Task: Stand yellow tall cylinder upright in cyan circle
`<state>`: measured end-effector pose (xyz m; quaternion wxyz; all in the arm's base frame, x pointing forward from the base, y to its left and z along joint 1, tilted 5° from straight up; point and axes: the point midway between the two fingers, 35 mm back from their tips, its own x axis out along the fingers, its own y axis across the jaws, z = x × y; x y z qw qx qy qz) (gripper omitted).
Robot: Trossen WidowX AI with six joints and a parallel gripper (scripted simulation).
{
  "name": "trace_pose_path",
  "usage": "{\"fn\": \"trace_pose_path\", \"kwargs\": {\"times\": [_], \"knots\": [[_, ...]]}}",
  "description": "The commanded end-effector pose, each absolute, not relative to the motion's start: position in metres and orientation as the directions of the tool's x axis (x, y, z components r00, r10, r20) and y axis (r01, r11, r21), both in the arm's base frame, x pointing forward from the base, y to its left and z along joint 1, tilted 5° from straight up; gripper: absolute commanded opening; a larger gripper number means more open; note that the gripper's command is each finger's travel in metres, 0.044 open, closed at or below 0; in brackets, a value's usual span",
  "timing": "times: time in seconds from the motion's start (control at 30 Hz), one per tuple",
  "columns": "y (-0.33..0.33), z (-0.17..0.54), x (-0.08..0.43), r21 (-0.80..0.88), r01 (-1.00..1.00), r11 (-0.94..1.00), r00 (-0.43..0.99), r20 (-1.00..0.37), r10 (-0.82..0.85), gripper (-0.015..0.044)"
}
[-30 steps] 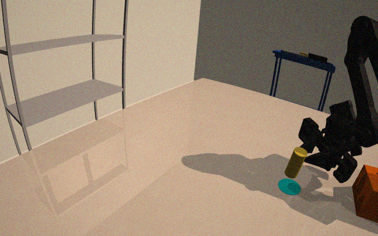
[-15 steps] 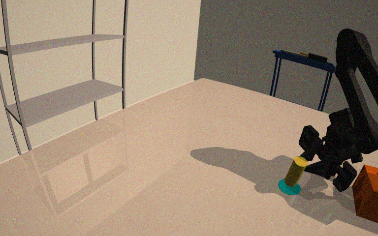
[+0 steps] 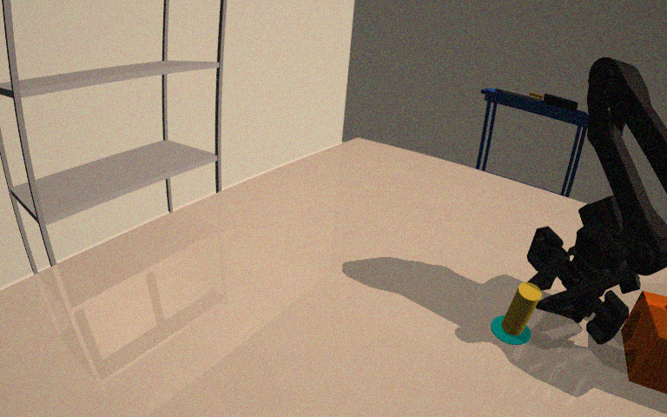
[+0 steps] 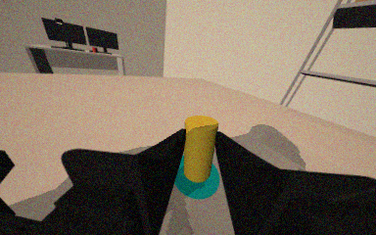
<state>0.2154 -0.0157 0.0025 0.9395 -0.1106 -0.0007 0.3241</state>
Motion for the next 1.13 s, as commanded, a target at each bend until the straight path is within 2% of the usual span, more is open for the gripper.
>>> {"fn": "trace_pose_path", "kwargs": {"times": [0.0, 0.23, 0.27, 1.1], "knots": [[-0.015, 0.003, 0.215, -0.216, -0.610, 0.762, 0.788, -0.066, 0.612, 0.0210], [-0.015, 0.003, 0.215, -0.216, -0.610, 0.762, 0.788, -0.066, 0.612, 0.0394], [-0.015, 0.003, 0.215, -0.216, -0.610, 0.762, 0.788, -0.066, 0.612, 0.0400], [-0.023, 0.051, 0.222, -0.147, -0.607, 0.781, 0.793, -0.059, 0.606, 0.0400]]}}
